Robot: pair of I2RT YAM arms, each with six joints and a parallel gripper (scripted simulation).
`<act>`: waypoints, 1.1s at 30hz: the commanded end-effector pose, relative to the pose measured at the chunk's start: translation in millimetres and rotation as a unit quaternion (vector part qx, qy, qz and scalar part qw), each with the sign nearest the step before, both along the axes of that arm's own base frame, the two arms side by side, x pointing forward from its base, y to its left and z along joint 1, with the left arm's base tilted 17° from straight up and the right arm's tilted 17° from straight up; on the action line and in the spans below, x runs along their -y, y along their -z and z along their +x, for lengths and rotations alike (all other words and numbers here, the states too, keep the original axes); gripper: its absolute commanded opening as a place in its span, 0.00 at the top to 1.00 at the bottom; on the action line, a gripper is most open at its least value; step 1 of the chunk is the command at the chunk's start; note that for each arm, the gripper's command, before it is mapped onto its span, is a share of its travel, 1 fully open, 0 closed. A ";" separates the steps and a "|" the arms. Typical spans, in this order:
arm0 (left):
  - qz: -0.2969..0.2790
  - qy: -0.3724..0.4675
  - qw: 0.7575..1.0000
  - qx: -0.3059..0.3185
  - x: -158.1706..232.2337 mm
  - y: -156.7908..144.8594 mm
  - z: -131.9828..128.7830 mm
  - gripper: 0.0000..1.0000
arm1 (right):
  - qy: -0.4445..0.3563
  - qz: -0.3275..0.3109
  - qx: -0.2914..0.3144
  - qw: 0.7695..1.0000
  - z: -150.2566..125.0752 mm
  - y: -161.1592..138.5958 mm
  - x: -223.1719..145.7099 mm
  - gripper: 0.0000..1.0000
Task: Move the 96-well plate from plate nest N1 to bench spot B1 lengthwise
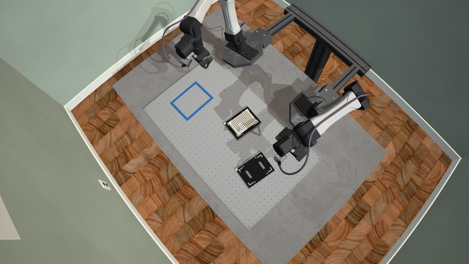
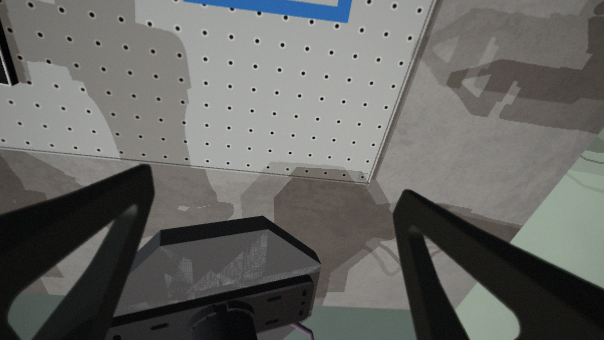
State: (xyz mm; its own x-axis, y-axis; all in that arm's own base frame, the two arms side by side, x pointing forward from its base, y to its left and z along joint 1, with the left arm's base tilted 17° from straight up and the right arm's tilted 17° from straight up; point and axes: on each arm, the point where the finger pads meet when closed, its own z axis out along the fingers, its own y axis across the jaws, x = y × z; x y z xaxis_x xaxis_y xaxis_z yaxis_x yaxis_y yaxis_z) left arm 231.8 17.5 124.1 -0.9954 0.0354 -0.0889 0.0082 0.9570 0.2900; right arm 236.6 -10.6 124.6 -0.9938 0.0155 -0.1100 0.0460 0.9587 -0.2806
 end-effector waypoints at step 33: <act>0.000 0.004 1.000 -0.004 -0.2 -0.7 -1.0 0.00 | 0.039 0.000 -0.003 0.999 1.7 60.8 -62.8 0.00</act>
